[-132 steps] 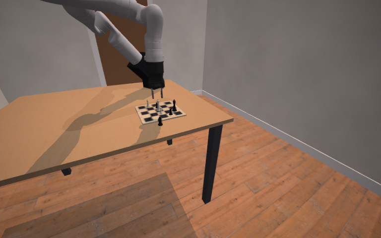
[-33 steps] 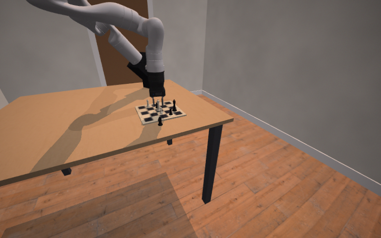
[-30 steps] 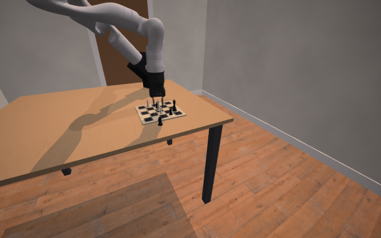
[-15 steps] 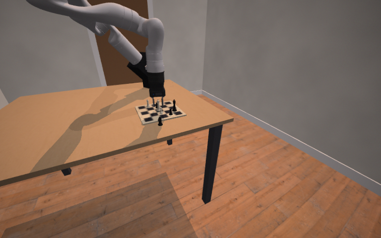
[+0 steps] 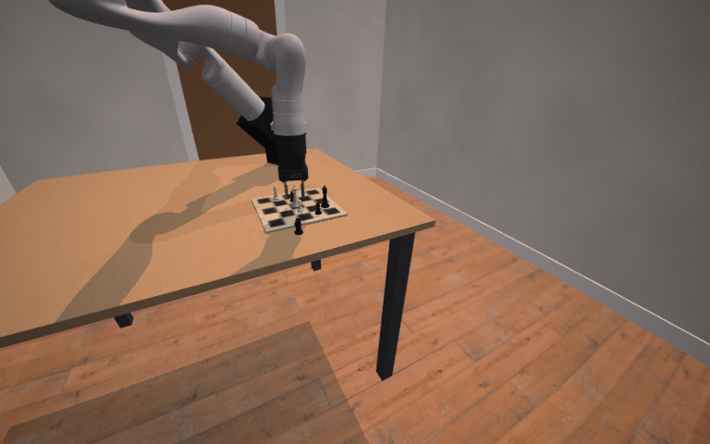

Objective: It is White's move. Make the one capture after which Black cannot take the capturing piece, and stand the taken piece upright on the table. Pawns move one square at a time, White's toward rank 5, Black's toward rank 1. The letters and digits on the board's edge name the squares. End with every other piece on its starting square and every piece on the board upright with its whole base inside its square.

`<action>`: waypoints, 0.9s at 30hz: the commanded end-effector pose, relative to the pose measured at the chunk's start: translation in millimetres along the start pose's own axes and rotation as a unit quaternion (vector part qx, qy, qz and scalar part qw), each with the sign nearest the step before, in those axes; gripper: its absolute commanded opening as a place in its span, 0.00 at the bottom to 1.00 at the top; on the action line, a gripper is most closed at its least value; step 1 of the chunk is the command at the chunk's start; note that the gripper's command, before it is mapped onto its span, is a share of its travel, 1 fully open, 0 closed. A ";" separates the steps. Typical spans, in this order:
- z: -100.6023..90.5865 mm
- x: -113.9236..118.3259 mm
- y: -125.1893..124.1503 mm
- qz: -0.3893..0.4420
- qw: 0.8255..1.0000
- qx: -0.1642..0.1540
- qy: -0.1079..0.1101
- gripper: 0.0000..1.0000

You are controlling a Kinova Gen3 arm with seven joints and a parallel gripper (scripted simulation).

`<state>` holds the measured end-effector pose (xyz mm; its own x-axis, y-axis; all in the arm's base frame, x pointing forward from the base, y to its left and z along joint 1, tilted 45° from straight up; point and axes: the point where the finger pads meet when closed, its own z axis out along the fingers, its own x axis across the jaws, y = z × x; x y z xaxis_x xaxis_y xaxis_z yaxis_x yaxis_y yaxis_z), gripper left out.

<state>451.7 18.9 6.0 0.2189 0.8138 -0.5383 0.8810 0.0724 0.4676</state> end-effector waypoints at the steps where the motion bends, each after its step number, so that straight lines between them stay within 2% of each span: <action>1: -0.7 0.5 0.5 0.000 1.000 -0.001 0.001 0.79; 3: -0.7 0.5 0.5 0.000 1.000 -0.001 0.001 0.79; 4: -0.7 0.5 0.5 0.000 1.000 -0.001 0.001 0.00; 27: -0.7 0.5 0.5 0.000 1.000 -0.001 0.001 0.00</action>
<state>451.7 18.9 6.0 0.2188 0.8138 -0.5383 0.8810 0.0724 0.4676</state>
